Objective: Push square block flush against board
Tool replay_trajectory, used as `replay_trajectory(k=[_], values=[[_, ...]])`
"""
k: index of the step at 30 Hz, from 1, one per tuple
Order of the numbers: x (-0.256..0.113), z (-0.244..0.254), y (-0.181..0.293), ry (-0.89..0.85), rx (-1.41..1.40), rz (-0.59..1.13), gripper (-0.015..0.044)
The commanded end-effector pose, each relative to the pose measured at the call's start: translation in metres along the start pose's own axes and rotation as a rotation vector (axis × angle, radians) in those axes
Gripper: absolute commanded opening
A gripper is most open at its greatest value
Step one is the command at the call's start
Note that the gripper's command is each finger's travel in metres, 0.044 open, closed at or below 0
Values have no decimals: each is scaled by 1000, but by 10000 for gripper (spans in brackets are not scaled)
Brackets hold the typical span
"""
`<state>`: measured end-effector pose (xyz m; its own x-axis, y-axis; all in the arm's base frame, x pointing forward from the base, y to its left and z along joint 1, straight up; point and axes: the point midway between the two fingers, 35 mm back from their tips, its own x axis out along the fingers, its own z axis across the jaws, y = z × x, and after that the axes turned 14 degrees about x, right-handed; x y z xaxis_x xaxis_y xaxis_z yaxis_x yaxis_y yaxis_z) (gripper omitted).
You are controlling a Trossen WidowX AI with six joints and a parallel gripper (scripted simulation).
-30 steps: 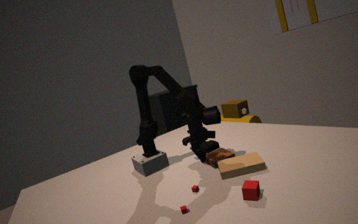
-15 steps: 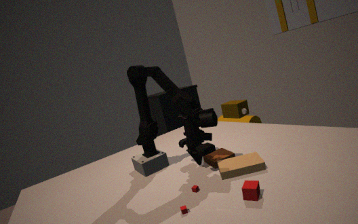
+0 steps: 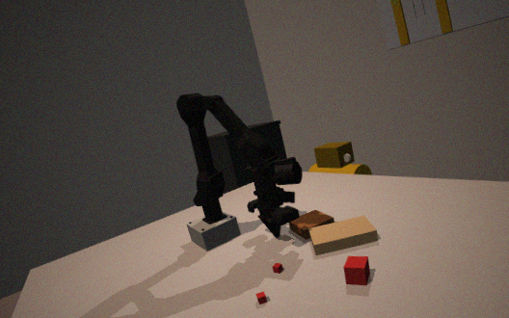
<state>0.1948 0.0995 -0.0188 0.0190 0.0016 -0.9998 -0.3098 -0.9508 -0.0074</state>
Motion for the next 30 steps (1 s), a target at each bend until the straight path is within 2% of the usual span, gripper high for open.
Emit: replay_trajectory(k=[1, 4, 6, 23, 25, 28, 30], values=[[-9, -1, -2, 1, -1, -2, 0], [-47, -1, -1, 1, -4, -7, 0], [-56, 0, 0, 1, -5, -8, 0], [-56, 17, -24, -1, 137, -10, 0], [-43, 16, -25, -1, 137, -10, 0], [-4, 17, -24, -1, 137, -10, 0], [-1, 17, -24, -1, 137, -10, 0]])
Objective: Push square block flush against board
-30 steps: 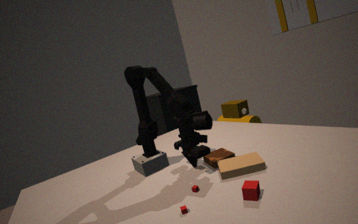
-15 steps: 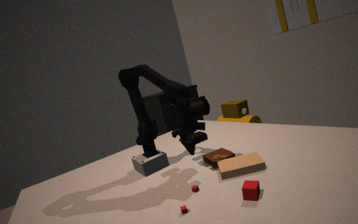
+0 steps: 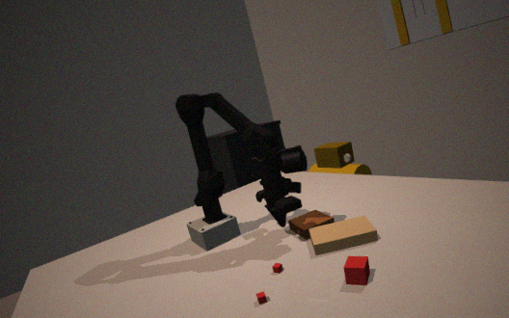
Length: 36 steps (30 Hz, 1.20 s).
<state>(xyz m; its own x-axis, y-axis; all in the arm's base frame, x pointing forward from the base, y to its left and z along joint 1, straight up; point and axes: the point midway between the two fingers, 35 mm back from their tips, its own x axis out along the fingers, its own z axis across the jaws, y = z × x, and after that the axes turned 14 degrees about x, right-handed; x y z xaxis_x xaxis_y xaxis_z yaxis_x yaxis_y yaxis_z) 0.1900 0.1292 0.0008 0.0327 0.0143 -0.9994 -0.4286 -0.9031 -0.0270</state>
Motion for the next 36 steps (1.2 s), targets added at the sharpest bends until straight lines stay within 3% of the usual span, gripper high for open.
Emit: replay_trajectory(k=[1, 36], values=[[19, 3, 4, -9, 8, 8, 0], [17, 8, -28, -9, 8, 6, 0]])
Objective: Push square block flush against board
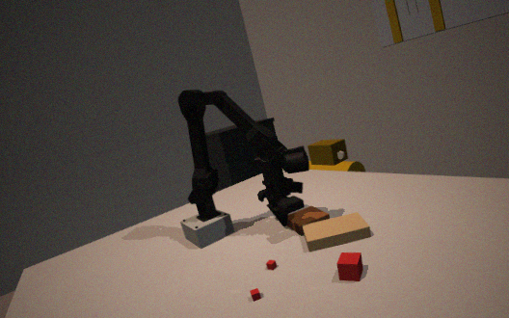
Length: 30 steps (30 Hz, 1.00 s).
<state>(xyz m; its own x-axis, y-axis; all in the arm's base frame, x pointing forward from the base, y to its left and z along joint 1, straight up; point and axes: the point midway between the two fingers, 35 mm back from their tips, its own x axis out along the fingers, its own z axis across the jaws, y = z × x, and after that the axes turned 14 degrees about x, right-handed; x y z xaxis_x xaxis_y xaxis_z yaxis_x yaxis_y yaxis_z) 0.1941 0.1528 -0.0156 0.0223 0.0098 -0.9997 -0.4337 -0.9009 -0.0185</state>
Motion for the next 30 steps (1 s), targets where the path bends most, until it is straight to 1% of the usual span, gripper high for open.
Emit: replay_trajectory(k=[1, 30], values=[[1, 1, -7, -2, 3, -3, 0], [0, 5, -38, -2, 3, -5, 0]])
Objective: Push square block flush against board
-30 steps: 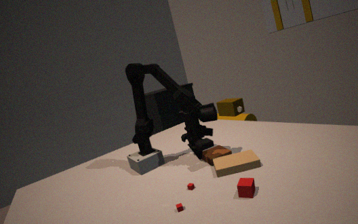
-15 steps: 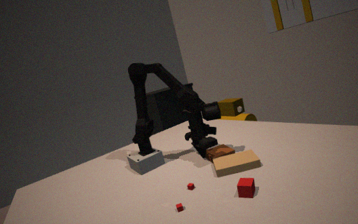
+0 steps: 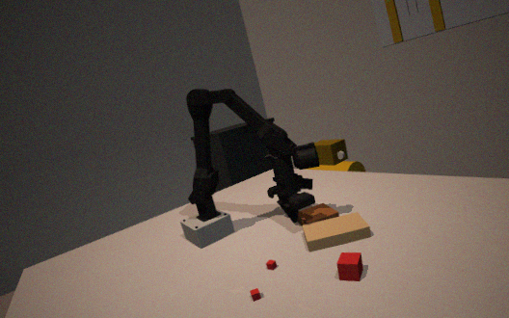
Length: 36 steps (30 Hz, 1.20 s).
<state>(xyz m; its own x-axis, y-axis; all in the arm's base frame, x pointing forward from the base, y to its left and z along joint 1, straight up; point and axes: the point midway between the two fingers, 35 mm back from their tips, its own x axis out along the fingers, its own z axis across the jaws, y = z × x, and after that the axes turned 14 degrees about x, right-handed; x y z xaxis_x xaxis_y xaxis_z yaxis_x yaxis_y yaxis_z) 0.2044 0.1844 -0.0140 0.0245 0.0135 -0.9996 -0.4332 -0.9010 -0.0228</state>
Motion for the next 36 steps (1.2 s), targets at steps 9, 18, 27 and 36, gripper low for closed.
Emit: replay_trajectory(k=[9, 18, 27, 36], values=[[0, 2, -15, -3, 3, -2, 0], [0, 3, -25, -3, 3, -3, 0], [0, -1, -15, -3, 3, -2, 0], [1, -5, -1, -2, 3, -1, 0]])
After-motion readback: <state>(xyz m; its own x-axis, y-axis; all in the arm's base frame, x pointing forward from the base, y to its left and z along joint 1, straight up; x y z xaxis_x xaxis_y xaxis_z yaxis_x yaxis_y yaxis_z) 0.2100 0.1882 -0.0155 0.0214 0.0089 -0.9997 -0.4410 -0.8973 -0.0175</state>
